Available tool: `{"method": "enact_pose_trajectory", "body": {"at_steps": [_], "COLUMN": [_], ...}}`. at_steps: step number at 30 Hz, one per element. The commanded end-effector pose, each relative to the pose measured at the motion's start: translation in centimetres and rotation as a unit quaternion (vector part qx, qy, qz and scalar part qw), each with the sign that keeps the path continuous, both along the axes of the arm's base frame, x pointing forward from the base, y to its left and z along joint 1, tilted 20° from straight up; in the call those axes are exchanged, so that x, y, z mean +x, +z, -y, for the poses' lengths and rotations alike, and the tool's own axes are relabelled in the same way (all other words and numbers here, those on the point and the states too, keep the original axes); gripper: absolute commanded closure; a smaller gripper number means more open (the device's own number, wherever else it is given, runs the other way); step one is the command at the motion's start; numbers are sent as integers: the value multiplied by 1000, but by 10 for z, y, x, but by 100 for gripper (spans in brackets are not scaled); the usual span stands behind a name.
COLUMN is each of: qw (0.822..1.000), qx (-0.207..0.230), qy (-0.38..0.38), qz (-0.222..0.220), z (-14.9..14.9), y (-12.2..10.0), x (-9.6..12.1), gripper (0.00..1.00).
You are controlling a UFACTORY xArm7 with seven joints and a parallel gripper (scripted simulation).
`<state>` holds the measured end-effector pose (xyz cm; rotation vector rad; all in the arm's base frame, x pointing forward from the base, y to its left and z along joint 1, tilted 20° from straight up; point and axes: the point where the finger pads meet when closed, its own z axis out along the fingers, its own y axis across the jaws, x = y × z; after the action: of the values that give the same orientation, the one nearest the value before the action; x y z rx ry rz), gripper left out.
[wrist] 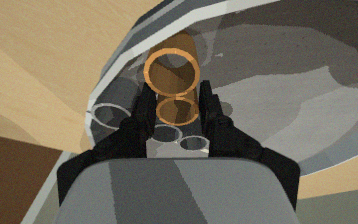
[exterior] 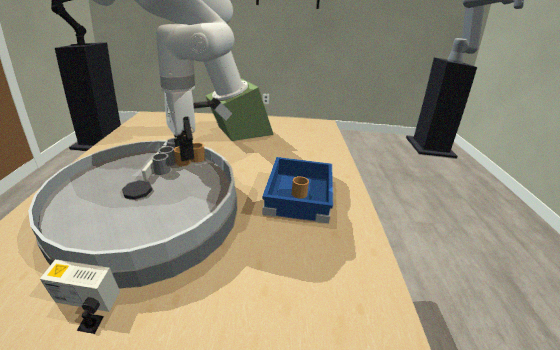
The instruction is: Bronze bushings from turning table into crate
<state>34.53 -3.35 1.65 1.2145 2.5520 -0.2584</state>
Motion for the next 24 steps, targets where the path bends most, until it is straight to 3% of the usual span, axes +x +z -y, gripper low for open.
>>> {"method": "enact_pose_trajectory", "body": {"at_steps": [1,5,6,24], "qw": [1000,1000,1000,1000], "qx": [0,0,0,0], "qy": [1,1,1,1], "qz": [1,1,1,1], "z": [-1,-1,-1,-1], "y": [1,1,1,1], "x": [1,1,1,1], "gripper": [53,53,100,100]}}
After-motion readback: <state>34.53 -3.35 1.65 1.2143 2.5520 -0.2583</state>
